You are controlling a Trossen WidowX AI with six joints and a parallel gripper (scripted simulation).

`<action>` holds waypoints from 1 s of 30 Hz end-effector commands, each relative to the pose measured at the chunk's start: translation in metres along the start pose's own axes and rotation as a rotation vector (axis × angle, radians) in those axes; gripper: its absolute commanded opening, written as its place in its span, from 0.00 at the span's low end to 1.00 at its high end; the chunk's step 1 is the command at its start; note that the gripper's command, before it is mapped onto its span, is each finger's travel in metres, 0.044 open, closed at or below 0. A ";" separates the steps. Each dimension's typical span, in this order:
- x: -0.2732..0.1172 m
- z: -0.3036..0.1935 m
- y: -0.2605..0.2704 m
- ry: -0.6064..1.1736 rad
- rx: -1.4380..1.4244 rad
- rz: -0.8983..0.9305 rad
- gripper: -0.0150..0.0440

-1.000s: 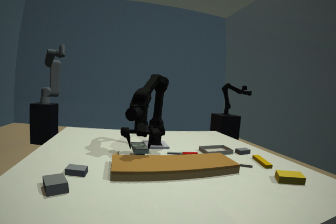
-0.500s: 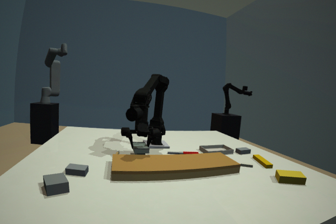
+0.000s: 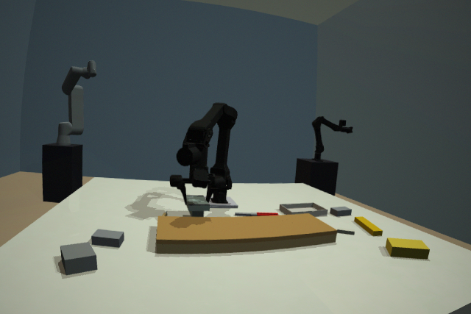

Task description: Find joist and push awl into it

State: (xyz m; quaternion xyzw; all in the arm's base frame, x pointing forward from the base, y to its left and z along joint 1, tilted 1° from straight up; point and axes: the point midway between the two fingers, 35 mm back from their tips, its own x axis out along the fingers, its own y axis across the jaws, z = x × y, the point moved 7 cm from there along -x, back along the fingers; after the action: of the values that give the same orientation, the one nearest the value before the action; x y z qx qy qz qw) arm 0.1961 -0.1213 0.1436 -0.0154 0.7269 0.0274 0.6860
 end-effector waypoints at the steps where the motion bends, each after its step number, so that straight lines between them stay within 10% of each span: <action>1: -0.008 0.000 -0.001 -0.002 -0.003 -0.006 0.25; 30: -0.021 -0.002 -0.039 0.002 -0.001 -0.028 0.25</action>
State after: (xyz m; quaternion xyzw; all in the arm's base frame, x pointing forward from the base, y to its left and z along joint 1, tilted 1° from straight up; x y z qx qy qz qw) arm 0.1979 -0.1604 0.1632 -0.0182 0.7265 0.0234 0.6865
